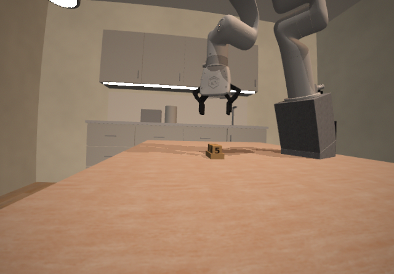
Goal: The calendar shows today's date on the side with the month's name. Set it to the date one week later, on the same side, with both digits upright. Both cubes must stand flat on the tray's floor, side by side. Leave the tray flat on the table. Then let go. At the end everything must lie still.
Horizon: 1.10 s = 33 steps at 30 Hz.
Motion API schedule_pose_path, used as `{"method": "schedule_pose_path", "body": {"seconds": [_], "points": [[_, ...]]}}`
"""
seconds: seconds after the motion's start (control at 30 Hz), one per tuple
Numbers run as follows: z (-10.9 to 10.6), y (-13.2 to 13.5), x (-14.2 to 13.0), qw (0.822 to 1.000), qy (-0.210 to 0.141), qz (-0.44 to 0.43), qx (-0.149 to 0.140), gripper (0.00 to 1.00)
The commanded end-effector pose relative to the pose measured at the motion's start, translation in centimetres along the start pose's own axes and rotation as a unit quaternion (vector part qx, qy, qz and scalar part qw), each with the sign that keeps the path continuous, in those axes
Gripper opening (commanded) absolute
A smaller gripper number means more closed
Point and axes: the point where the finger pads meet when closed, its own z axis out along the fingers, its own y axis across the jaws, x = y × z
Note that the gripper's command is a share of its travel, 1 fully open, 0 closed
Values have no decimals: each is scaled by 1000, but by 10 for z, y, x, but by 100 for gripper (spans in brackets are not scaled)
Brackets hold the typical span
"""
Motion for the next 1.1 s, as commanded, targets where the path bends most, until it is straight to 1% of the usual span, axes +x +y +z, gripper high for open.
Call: {"method": "schedule_pose_path", "body": {"seconds": [0.0, 0.03, 0.13, 0.2, 0.27, 0.33, 0.43, 0.47, 0.5, 0.63, 0.73, 0.77, 0.83, 0.87, 0.93, 0.97, 1.0, 1.07], "points": [[0, -2, 2, 997, -10, 72, 9, 100], [0, -2, 4, 995, -12, 102, 10, 100], [0, -2, 5, 990, -15, 139, 10, 100], [0, -2, 7, 984, -17, 178, 11, 100], [0, -2, 7, 984, -17, 178, 11, 100], [1, -2, 11, 972, -20, 234, 11, 100], [1, -2, 14, 961, -22, 275, 11, 100], [1, -2, 14, 960, -22, 279, 11, 100], [1, -2, 16, 952, -23, 306, 11, 100], [2, -1, 20, 931, -25, 364, 11, 100], [2, 0, 24, 912, -25, 410, 11, 100], [3, 1, 25, 908, -25, 419, 11, 100], [3, 1, 25, 908, -25, 419, 11, 100], [3, 2, 29, 885, -25, 464, 11, 100], [4, 3, 31, 874, -25, 485, 11, 100], [4, 3, 31, 874, -25, 485, 11, 100], [4, 4, 34, 859, -24, 511, 11, 100], [4, 5, 37, 843, -24, 537, 10, 100]]}}
